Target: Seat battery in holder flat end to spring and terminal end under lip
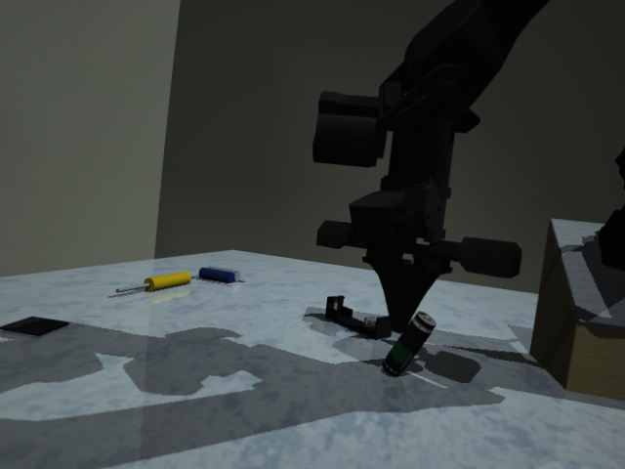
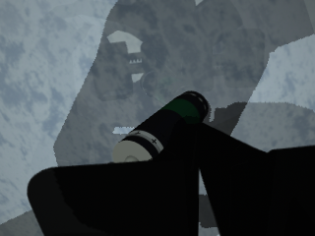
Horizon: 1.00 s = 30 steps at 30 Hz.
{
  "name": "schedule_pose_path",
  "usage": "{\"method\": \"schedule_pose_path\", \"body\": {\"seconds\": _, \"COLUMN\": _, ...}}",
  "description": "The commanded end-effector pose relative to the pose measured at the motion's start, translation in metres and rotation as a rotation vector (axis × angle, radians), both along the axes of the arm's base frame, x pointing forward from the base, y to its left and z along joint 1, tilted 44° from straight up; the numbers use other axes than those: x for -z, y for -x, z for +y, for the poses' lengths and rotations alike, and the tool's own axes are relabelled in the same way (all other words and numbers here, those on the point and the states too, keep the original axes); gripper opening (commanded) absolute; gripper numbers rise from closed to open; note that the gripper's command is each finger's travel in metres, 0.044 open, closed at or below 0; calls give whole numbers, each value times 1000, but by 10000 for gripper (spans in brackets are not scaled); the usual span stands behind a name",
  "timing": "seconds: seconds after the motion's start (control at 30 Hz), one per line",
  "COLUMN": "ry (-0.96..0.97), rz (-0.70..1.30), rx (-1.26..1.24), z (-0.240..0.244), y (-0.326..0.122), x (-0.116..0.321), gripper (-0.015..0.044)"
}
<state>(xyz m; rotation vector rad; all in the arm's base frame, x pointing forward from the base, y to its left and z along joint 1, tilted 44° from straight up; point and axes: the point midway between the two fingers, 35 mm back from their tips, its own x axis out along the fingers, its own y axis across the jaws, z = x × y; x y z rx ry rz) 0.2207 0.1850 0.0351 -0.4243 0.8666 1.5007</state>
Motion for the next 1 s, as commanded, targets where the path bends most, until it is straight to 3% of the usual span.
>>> {"method": "schedule_pose_path", "body": {"seconds": 0.0, "ry": -1, "rz": 4, "rx": 0, "z": 1, "y": 8, "x": -1, "gripper": 0}}
{"method": "schedule_pose_path", "body": {"seconds": 0.43, "ry": 0, "rz": 6, "rx": -3, "z": 0, "y": 18, "x": -3, "gripper": 0}}
{"method": "schedule_pose_path", "body": {"seconds": 0.77, "ry": 4, "rz": 4, "rx": 0, "z": -51, "y": 7, "x": -56, "gripper": 0}}
{"method": "schedule_pose_path", "body": {"seconds": 0.97, "ry": 2, "rz": 4, "rx": 0, "z": -54, "y": 7, "x": -60, "gripper": 0}}
